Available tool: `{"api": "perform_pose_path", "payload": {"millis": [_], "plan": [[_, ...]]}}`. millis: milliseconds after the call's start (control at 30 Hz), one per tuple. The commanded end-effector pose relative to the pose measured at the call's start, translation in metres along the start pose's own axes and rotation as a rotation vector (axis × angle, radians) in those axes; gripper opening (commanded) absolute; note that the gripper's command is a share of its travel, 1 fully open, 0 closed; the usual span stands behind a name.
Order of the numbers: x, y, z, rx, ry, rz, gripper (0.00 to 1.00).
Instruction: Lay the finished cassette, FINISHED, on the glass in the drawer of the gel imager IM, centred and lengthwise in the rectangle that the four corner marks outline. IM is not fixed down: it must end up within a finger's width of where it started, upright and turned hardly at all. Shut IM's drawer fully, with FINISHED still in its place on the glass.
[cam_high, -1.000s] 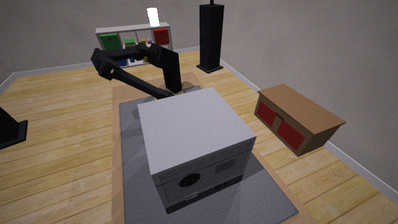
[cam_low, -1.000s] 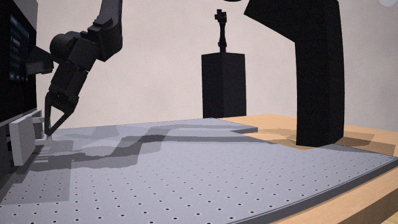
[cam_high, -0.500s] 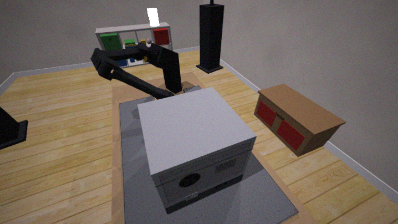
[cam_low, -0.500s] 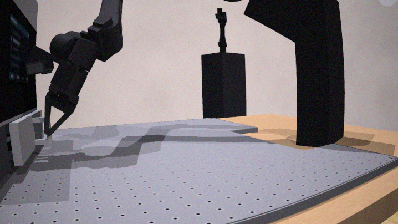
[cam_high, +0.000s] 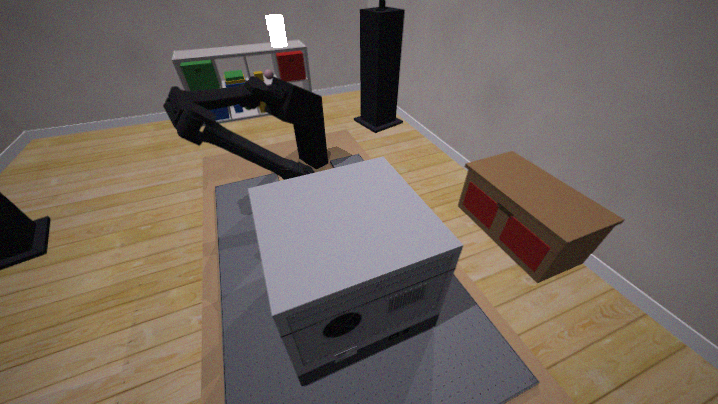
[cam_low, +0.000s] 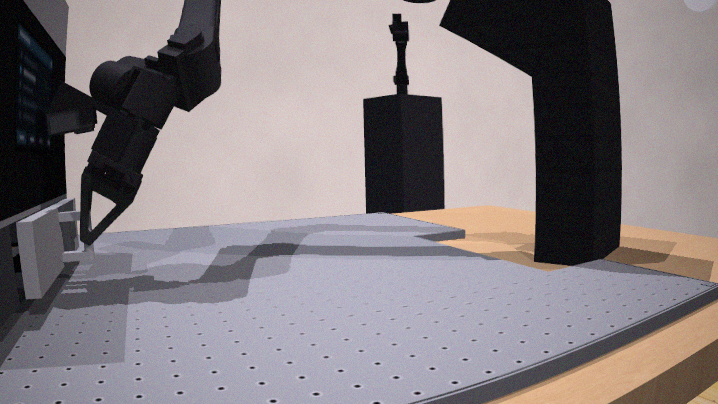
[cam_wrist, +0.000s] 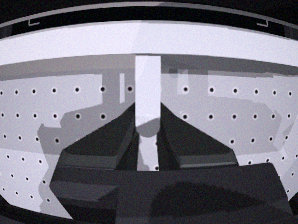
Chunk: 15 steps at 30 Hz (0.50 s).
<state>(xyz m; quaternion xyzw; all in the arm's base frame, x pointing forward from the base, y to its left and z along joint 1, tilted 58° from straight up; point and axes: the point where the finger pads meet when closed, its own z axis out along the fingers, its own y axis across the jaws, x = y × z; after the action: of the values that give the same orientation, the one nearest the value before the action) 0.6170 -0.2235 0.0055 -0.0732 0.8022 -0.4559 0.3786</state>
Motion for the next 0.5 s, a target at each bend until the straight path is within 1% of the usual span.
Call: {"api": "perform_pose_path", "payload": {"millis": [0, 200, 267, 467], "plan": [[-0.011, 0.014, 0.000, -0.022, -0.018, -0.009, 0.08], [-0.011, 0.014, 0.000, -0.022, -0.018, -0.009, 0.08], [-0.016, 0.018, -0.001, -0.028, -0.023, -0.011, 0.08], [-0.021, 0.018, 0.001, -0.028, -0.023, -0.011, 0.08]]}}
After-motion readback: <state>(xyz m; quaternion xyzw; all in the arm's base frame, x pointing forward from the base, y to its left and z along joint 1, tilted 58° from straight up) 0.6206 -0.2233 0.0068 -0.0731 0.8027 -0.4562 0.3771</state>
